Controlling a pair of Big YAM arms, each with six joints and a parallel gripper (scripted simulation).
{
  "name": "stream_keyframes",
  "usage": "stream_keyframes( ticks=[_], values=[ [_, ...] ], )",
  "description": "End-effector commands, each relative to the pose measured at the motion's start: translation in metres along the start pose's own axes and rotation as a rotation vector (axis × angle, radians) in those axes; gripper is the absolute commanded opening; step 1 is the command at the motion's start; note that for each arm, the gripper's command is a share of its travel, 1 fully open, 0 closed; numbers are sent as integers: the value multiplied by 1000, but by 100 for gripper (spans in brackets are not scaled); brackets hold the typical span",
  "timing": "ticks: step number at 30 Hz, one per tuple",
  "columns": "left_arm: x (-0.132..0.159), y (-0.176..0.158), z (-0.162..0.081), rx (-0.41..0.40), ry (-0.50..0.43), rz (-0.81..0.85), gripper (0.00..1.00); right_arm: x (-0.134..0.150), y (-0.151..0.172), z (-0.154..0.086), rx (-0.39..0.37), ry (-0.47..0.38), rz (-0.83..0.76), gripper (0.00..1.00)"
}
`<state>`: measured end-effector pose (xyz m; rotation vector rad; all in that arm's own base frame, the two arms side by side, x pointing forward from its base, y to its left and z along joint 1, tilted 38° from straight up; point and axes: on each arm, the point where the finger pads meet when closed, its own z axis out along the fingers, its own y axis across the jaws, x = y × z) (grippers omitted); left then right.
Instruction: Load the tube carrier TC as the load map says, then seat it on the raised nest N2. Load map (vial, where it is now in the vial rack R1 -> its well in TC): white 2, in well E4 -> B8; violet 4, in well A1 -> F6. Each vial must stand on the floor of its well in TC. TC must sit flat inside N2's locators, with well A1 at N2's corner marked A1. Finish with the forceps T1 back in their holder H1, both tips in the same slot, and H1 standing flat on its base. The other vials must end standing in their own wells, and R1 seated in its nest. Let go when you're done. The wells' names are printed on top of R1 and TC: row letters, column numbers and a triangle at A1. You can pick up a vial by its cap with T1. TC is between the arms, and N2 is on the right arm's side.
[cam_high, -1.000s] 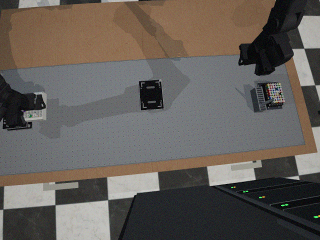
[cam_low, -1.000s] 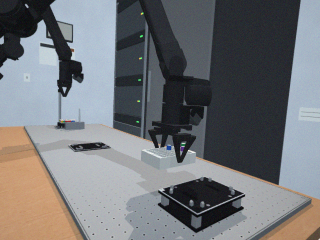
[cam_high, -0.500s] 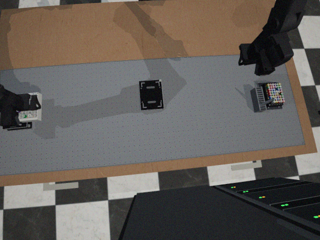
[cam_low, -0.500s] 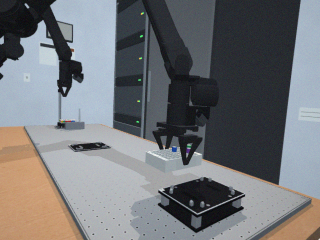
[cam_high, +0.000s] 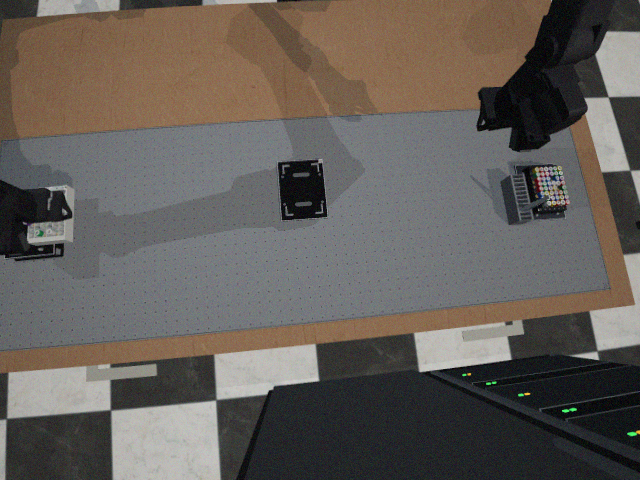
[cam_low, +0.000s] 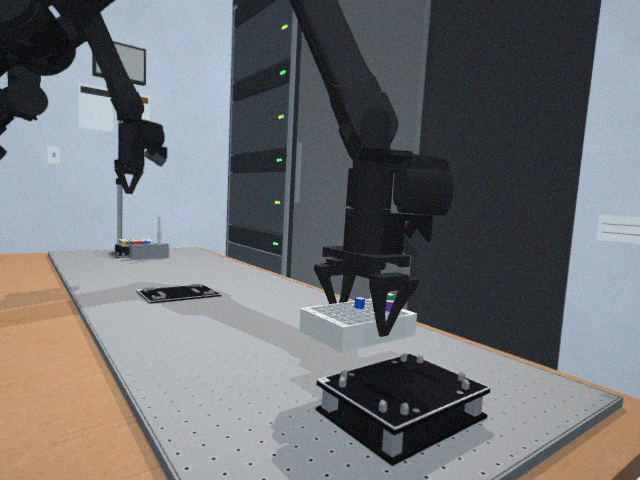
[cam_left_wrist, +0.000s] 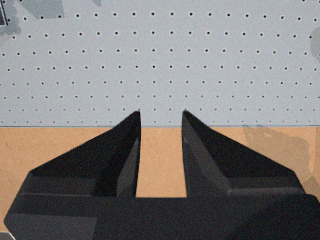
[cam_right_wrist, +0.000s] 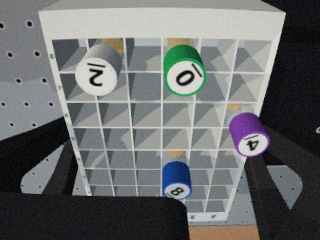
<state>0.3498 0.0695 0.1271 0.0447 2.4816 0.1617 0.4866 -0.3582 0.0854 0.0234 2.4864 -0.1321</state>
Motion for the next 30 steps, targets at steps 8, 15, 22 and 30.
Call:
stream_keyframes(
  ticks=[8,15,22,30],
  values=[
    [-10,1,-4,-6,-20,-4,25,-13,-36,-13,26,-22,-10,0],
    [-10,1,-4,-6,-20,-4,25,-22,-46,-25,41,-40,-19,0],
    [-10,1,-4,-6,-20,-4,25,-9,-56,-10,22,-16,-7,0],
    [-10,1,-4,-6,-20,-4,25,-6,-67,-6,18,-10,-4,0]
  ],
)
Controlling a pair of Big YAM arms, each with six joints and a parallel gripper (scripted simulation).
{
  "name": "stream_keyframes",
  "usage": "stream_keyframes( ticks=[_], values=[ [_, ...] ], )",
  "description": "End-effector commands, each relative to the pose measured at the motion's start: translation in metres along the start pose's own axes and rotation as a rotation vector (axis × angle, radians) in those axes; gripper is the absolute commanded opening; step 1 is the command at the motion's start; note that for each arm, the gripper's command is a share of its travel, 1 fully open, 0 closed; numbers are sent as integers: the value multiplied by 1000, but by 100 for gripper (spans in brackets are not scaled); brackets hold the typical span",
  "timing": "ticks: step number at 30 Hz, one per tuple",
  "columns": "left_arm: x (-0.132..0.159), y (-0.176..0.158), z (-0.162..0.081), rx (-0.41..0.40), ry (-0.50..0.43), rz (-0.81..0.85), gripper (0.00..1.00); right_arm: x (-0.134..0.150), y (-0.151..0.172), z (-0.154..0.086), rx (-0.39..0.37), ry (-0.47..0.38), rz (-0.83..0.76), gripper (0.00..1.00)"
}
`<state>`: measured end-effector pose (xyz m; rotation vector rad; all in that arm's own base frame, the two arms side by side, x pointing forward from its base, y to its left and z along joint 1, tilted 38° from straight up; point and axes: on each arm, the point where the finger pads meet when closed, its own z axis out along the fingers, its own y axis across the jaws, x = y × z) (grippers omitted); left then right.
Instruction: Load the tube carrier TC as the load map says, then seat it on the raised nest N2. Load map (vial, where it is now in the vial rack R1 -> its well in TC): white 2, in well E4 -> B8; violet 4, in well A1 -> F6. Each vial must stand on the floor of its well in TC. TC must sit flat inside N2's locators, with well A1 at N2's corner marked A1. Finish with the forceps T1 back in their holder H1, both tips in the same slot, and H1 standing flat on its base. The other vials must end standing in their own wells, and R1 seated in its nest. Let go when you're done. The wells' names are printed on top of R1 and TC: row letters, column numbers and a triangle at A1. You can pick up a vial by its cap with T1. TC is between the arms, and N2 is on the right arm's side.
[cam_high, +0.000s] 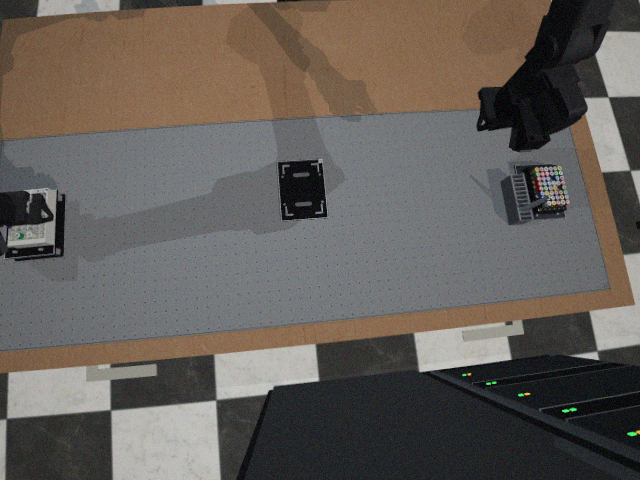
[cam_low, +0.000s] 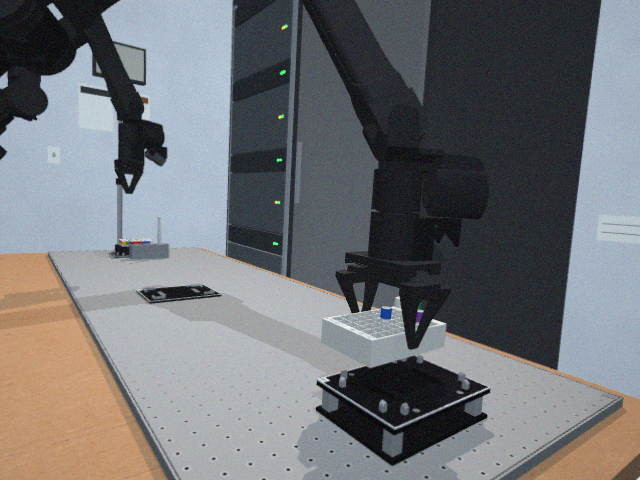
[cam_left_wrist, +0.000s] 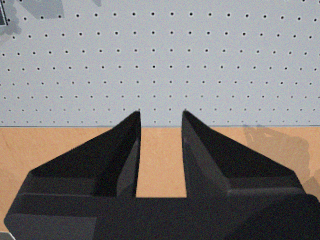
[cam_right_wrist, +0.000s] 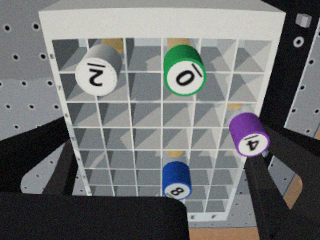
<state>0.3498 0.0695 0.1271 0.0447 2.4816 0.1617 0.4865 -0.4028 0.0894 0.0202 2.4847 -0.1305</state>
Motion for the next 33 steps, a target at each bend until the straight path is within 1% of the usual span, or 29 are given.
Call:
stream_keyframes(
  ticks=[1,2,3,5,6,9,11,12,14,18,19,22,26,28,29,31,33],
  values=[
    [-10,1,-4,-6,-20,-4,25,-4,-22,-8,20,-8,-3,0],
    [-10,1,-4,-6,-20,-4,25,-21,-27,-29,46,-40,-19,0],
    [-10,1,-4,-6,-20,-4,25,-20,-29,-27,44,-38,-18,0],
    [-10,1,-4,-6,-20,-4,25,-6,-30,-10,23,-12,-4,0],
    [-10,1,-4,-6,-20,-4,25,-4,-31,-8,20,-9,-3,0],
    [-10,1,-4,-6,-20,-4,25,-4,-36,-8,21,-9,-3,0],
    [-10,1,-4,-6,-20,-4,25,-11,-41,-16,31,-21,-9,0],
    [-10,1,-4,-6,-20,-4,25,-11,-42,-16,31,-21,-9,0],
    [-10,1,-4,-6,-20,-4,25,-4,-45,-8,21,-9,-3,0],
    [-10,1,-4,-6,-20,-4,25,-4,-48,-9,21,-9,-3,0],
    [-10,1,-4,-6,-20,-4,25,-21,-53,-30,48,-39,-20,0],
    [-10,1,-4,-6,-20,-4,25,-4,-55,-9,21,-10,-3,0],
    [-10,1,-4,-6,-20,-4,25,-4,-62,-9,22,-10,-3,0],
    [-10,1,-4,-6,-20,-4,25,-11,-67,-18,33,-22,-10,0],
    [-10,1,-4,-6,-20,-4,25,-10,-68,-18,32,-21,-9,0],
    [-10,1,-4,-6,-20,-4,25,-3,-70,-9,22,-10,-3,0],
    [-10,1,-4,-6,-20,-4,25,-14,-72,-23,40,-27,-13,0]
  ],
)
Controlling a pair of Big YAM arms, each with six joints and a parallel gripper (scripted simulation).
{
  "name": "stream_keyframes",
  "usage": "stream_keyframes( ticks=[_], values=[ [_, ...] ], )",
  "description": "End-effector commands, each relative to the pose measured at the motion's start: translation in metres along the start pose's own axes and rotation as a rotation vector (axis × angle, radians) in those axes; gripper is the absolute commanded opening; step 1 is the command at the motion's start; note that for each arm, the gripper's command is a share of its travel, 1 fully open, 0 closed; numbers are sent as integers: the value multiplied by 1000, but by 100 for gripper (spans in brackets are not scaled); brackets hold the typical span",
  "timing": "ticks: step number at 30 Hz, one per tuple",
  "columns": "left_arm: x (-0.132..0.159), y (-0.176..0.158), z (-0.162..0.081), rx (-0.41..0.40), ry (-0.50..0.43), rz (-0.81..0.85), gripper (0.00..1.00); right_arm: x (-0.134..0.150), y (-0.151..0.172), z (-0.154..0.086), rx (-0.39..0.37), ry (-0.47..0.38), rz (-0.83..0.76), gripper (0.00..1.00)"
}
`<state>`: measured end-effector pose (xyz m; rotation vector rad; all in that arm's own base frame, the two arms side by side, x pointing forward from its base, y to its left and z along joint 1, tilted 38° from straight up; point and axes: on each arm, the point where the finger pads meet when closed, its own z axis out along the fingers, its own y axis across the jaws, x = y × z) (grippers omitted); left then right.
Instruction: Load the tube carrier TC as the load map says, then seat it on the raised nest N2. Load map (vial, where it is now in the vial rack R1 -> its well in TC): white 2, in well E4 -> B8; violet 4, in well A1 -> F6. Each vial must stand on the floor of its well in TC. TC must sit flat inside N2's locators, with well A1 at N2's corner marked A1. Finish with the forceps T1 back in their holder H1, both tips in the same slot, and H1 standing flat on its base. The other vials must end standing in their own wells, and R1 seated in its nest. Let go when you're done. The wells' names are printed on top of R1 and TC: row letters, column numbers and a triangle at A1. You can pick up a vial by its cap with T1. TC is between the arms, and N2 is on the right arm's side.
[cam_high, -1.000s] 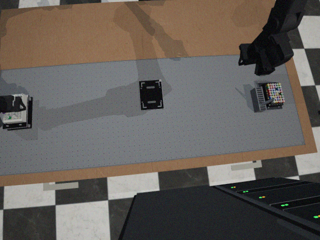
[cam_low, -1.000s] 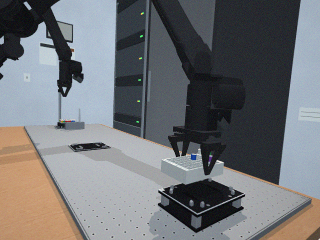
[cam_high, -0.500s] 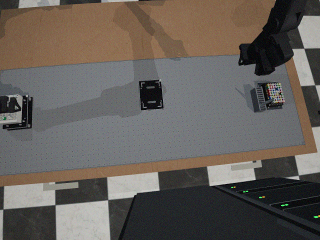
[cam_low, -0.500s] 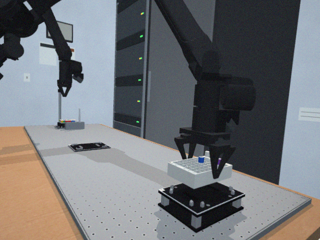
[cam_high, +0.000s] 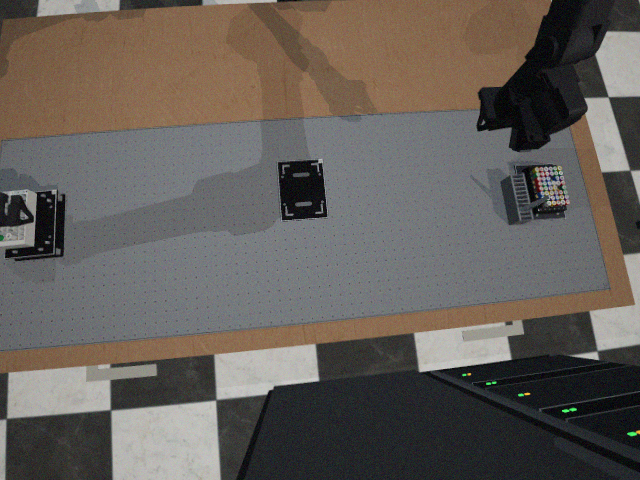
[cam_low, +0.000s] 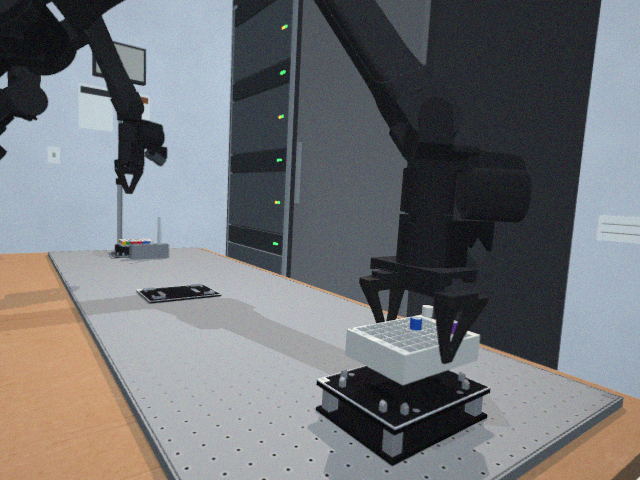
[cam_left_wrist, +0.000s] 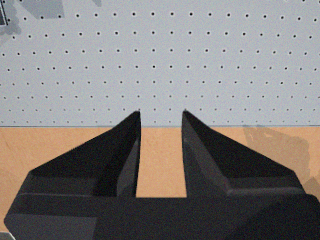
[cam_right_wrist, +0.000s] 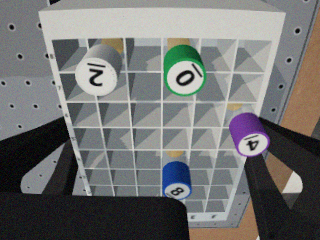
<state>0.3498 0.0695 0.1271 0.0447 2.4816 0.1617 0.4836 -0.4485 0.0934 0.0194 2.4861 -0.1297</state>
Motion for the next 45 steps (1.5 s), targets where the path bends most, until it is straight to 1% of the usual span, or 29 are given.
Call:
stream_keyframes(
  ticks=[1,2,4,6,10,15,17,19,20,23,28,31,36,37,38,45],
  values=[
    [-10,1,-4,-6,-20,-4,25,-15,-26,-23,41,-28,-13,0],
    [-10,1,-4,-6,-20,-4,25,-15,-26,-23,41,-28,-13,0],
    [-10,1,-4,-6,-20,-4,25,-22,-26,-32,52,-40,-21,0],
    [-10,1,-4,-6,-20,-4,25,-24,-21,-29,48,-42,-24,0],
    [-10,1,-4,-6,-20,-4,25,-14,-5,-19,30,-29,-18,0],
    [-10,1,-4,-6,-20,-4,25,-19,2,-17,27,-34,-22,0],
    [-10,1,-4,-6,-20,-4,25,-24,0,-19,33,-41,-22,0],
    [-10,1,-4,-6,-20,-4,25,-24,0,-19,33,-41,-22,0],
    [-10,1,-4,-6,-20,-4,25,-20,-6,-22,42,-41,-14,0],
    [-10,1,-4,-6,-20,-4,25,-16,-1,-19,32,-33,-11,0],
    [-10,1,-4,-6,-20,-4,25,-22,3,-18,32,-38,-19,0],
    [-10,1,-4,-6,-20,-4,25,-19,5,-17,29,-35,-17,0],
    [-10,1,-4,-6,-20,-4,25,-18,3,-18,31,-35,-15,0],
    [-10,1,-4,-6,-20,-4,25,-25,0,-21,39,-44,-21,0],
    [-10,1,-4,-6,-20,-4,25,-25,1,-20,38,-44,-21,0],
    [-10,1,-4,-6,-20,-4,25,-20,5,-18,32,-36,-17,0]
  ],
)
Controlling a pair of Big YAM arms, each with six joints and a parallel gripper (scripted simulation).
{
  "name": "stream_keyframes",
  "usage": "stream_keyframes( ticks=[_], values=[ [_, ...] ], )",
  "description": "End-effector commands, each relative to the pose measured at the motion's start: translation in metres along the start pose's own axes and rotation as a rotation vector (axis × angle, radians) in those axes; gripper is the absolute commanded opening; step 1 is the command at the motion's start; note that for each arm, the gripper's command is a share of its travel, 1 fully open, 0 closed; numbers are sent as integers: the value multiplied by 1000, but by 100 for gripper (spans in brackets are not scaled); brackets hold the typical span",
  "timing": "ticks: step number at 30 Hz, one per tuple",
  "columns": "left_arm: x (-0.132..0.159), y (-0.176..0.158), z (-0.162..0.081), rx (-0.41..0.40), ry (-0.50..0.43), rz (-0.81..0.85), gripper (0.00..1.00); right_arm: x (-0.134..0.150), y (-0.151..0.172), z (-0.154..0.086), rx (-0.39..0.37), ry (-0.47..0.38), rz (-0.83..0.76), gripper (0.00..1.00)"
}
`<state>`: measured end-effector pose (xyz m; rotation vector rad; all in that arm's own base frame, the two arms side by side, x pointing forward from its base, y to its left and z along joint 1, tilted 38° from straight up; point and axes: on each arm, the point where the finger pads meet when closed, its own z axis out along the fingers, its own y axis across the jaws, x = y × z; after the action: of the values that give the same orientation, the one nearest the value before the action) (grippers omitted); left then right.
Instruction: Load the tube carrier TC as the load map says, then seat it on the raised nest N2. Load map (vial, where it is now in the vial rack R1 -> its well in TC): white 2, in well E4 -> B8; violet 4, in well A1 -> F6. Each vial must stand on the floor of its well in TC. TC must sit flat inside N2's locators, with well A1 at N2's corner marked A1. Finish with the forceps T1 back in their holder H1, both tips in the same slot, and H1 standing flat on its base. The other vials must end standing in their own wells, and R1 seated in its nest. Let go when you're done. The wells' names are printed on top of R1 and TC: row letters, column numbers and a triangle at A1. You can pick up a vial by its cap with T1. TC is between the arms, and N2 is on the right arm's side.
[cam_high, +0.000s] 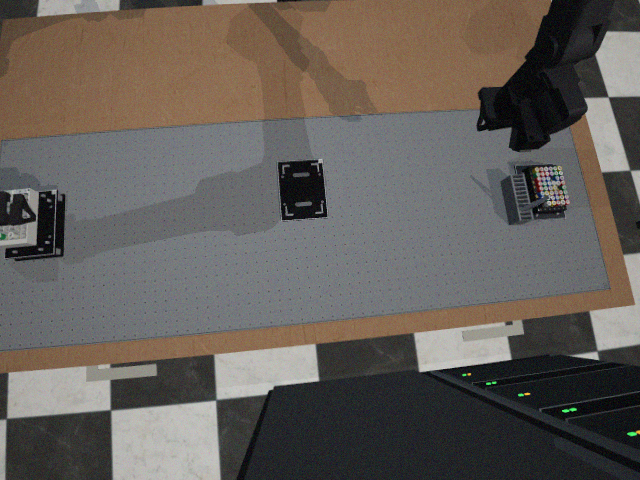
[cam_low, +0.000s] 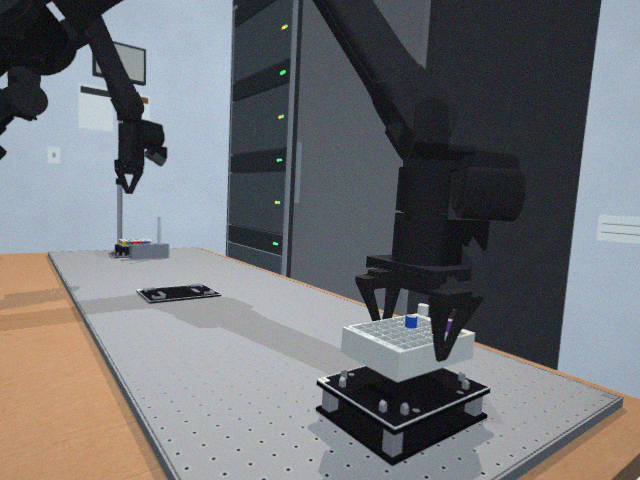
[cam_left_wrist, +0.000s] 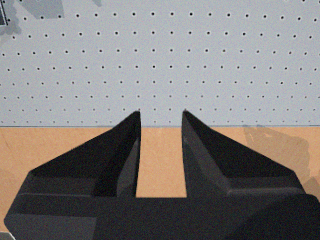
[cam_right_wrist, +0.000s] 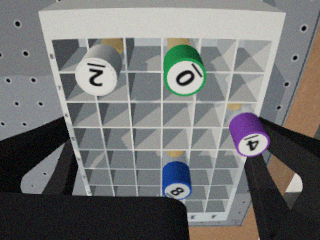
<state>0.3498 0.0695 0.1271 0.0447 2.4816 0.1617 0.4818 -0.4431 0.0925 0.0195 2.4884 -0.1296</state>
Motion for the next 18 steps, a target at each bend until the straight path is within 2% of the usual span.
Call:
stream_keyframes(
  ticks=[1,18],
  values=[
    [-10,1,-4,-6,-20,-4,25,-21,-1,-17,31,-37,-15,0],
    [-10,1,-4,-6,-20,-4,25,-24,-1,-18,34,-42,-19,0]
  ],
)
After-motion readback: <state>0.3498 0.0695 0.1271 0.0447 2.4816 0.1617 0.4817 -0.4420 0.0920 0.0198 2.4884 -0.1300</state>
